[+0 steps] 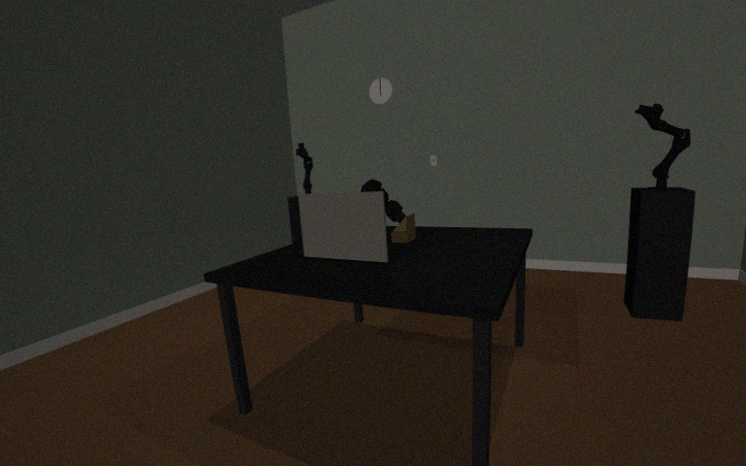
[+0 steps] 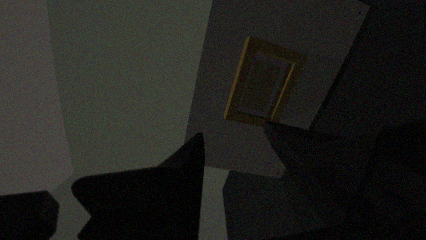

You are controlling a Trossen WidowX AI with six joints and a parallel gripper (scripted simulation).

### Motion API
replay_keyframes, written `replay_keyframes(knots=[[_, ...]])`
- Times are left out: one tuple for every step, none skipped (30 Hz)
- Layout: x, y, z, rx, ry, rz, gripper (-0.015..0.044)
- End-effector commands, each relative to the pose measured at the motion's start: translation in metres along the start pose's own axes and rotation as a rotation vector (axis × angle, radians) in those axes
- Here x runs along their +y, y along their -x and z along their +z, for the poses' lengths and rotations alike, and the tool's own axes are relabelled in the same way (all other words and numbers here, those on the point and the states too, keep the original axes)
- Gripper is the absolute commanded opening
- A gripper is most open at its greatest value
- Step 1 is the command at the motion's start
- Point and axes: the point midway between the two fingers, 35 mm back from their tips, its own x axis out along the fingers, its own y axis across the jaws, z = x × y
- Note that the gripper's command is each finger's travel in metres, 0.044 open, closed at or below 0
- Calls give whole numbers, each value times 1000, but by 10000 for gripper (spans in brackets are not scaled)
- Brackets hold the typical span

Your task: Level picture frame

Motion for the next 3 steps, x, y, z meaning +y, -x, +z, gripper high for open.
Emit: replay_keyframes(knots=[[-1, 0, -1, 2, 8, -4, 260], [-1, 0, -1, 2, 8, -4, 260], [-1, 0, -1, 2, 8, -4, 260]])
